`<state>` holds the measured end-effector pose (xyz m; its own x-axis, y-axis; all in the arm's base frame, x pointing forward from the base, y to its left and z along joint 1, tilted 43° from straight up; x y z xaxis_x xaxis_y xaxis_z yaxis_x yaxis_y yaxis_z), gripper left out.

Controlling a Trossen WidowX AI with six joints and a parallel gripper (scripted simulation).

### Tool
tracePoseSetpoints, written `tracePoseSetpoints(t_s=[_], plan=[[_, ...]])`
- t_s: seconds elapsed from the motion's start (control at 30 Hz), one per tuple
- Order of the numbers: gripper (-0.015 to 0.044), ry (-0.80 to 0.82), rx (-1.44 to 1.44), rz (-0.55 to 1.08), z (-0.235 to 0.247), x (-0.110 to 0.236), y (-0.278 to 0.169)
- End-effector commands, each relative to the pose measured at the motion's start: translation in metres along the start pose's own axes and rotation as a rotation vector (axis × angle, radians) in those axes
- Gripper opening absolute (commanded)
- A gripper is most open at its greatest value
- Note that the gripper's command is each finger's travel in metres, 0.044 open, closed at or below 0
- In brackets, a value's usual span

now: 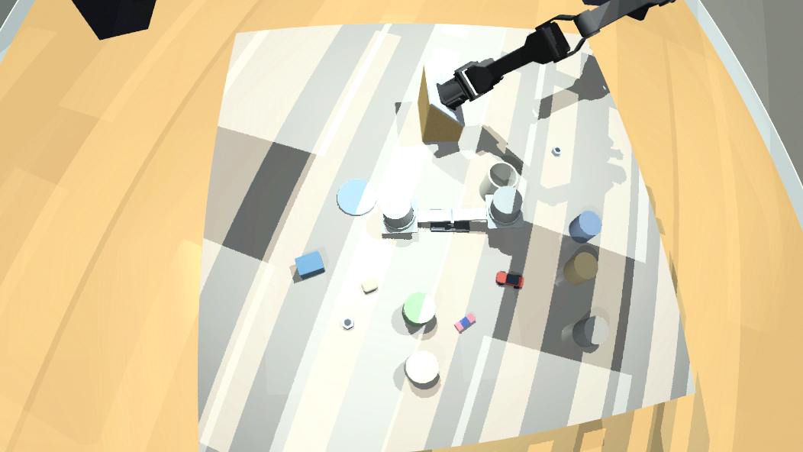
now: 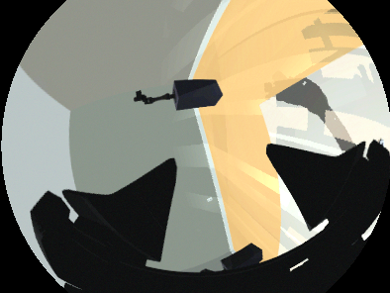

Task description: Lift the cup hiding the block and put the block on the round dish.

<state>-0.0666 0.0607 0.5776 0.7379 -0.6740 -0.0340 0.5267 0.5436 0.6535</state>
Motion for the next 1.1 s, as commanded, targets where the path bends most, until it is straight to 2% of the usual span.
tracePoseSetpoints(t_s=[0.0, 0.03, 0.37, 0.6, 0.83, 1.07], plan=[[0.0426, -0.005, 0.002, -0.002, -0.001, -0.001, 0.000], [0.0440, -0.020, 0.009, -0.007, -0.003, -0.003, 0.000], [0.0440, -0.327, 0.111, -0.089, -0.063, -0.035, 0.014], [0.0440, -0.555, 0.138, -0.132, -0.120, -0.039, 0.031], [0.0440, -0.785, 0.124, -0.157, -0.186, -0.020, 0.048], [0.0440, -0.990, 0.061, -0.180, -0.248, 0.024, 0.057]])
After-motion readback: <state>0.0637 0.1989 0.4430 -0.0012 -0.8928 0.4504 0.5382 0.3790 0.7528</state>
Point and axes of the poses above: the point midway between the two fingers, 35 mm back from their tips, its own x axis back along the fingers, its own z axis across the jaws, y = z × x, the point moved 6 cm from there along x, back along the fingers, and after that the axes turned 1 degree about -x, right-handed, at the moved point
